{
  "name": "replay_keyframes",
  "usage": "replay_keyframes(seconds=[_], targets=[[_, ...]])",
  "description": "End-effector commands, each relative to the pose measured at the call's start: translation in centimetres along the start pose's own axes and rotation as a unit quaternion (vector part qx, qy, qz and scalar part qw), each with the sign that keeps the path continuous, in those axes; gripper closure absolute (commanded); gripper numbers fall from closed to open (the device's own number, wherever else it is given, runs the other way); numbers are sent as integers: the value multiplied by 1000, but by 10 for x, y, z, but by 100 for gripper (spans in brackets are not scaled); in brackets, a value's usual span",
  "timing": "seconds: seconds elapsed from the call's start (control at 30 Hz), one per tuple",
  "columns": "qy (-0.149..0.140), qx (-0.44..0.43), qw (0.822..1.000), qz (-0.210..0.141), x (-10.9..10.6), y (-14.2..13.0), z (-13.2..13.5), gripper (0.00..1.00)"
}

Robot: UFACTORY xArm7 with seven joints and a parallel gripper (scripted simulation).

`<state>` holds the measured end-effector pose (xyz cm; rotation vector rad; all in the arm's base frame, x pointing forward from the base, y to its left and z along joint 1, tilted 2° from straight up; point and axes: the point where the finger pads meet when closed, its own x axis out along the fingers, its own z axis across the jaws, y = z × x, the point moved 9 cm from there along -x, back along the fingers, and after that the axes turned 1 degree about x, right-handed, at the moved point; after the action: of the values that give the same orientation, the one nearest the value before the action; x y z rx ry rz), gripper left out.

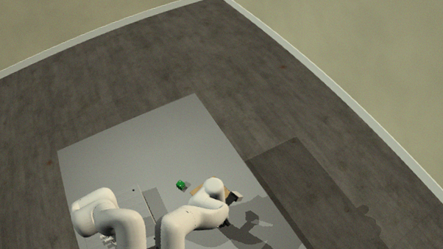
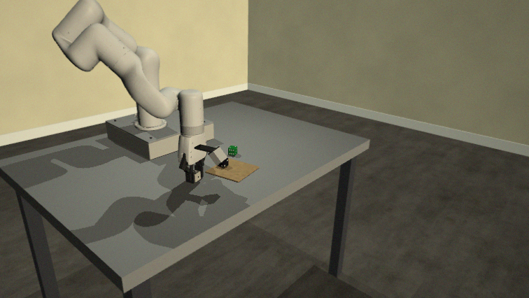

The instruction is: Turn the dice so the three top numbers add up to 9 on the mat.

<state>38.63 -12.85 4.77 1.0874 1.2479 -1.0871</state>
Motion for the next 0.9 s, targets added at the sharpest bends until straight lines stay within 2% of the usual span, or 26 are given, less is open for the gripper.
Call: replay_keyframes(seconds=[0.0, 0.03, 0.87], targets=[[-1, 0, 1000, 1, -1, 1, 0, 53], [-1, 0, 1000, 1, -1, 1, 0, 73], [-1, 0, 1000, 1, -1, 1, 0, 73]])
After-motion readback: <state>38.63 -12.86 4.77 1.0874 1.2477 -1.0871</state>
